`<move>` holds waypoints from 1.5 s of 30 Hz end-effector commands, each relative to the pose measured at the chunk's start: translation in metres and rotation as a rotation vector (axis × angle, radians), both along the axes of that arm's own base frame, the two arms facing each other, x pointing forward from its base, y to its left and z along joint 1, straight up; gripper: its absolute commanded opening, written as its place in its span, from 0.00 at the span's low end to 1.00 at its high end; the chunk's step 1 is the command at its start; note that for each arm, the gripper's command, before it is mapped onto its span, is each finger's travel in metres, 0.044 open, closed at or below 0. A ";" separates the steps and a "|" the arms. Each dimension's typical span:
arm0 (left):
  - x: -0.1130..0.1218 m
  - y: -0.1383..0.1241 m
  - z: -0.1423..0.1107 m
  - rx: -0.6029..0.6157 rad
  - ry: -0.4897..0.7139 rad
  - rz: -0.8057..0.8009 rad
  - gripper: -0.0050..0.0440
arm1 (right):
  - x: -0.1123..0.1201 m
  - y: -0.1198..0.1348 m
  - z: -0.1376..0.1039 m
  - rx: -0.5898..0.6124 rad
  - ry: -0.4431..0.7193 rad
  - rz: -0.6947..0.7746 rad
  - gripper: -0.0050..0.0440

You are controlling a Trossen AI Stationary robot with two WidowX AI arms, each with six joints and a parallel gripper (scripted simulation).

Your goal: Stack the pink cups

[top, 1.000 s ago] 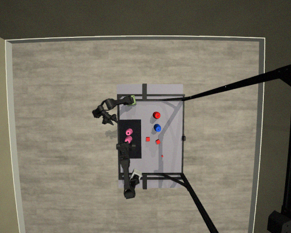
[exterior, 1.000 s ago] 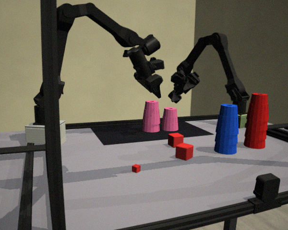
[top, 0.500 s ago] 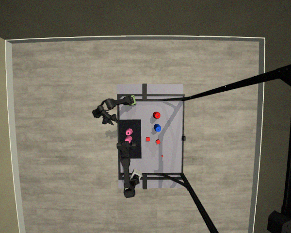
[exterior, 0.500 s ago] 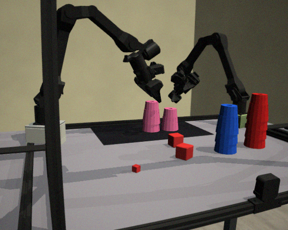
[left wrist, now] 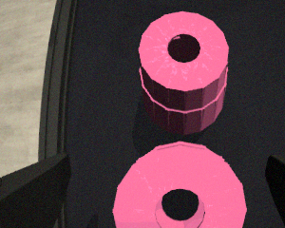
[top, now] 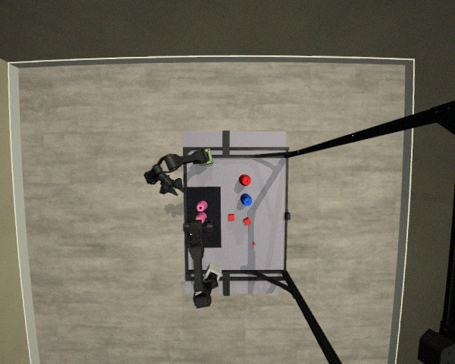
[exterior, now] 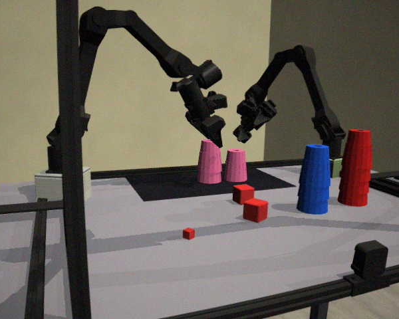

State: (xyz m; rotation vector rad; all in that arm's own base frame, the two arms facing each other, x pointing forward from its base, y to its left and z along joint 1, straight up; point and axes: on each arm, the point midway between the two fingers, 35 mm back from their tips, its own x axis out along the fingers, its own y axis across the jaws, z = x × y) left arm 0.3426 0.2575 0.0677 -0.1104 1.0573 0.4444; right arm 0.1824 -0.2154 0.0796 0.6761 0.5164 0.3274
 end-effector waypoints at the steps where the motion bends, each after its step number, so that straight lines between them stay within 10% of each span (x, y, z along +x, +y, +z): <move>1: -0.001 -0.001 -0.005 -0.005 0.011 0.000 0.85 | 0.000 0.000 0.000 -0.001 -0.003 0.000 1.00; 28: -0.001 -0.001 -0.005 -0.005 0.011 0.000 0.55 | 0.000 0.000 0.000 -0.001 -0.003 0.000 1.00; 39: -0.003 0.001 0.003 -0.005 0.011 0.000 0.10 | 0.000 0.000 0.000 -0.001 -0.003 0.000 1.00; 45: -0.003 0.001 0.003 -0.005 0.011 0.000 0.10 | 0.000 0.000 0.000 -0.001 -0.003 0.000 1.00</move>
